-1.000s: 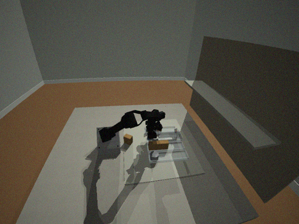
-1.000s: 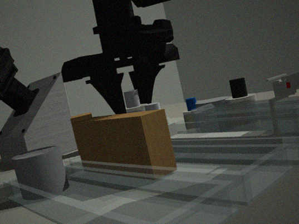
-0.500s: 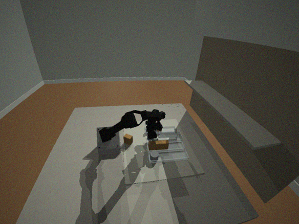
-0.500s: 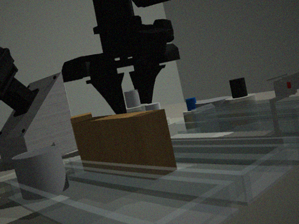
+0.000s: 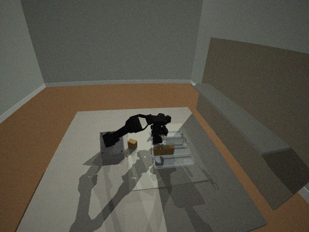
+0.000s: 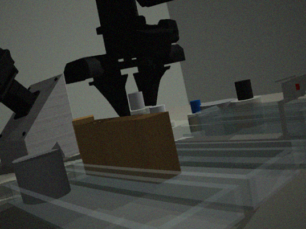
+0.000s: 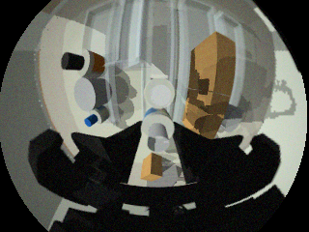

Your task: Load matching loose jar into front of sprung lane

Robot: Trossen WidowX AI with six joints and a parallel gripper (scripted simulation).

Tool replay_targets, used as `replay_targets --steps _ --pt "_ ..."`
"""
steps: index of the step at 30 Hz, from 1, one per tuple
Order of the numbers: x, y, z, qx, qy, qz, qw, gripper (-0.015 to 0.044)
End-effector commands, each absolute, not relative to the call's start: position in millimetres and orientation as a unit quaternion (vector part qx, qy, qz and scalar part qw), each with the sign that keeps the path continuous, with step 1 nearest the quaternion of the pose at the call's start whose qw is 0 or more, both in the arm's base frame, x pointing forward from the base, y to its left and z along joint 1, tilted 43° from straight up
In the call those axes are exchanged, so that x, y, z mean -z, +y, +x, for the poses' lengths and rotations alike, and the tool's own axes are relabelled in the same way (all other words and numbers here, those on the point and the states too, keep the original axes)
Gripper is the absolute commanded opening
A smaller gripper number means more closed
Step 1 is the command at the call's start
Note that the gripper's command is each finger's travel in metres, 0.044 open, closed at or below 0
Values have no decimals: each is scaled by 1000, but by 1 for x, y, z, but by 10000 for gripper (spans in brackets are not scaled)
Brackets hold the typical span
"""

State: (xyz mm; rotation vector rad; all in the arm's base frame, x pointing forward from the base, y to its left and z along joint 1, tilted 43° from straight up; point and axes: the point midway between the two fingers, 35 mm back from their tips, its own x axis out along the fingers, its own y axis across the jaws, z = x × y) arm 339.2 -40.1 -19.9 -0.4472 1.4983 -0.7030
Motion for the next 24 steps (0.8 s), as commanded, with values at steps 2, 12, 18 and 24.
replay_targets --steps 2,12,18,24 --pt "17 -42 346 314 651 -198 662 0" --pt "20 -44 346 314 651 -198 662 0" --pt "21 -46 346 314 651 -198 662 0" --pt "23 -47 346 314 651 -198 662 0"
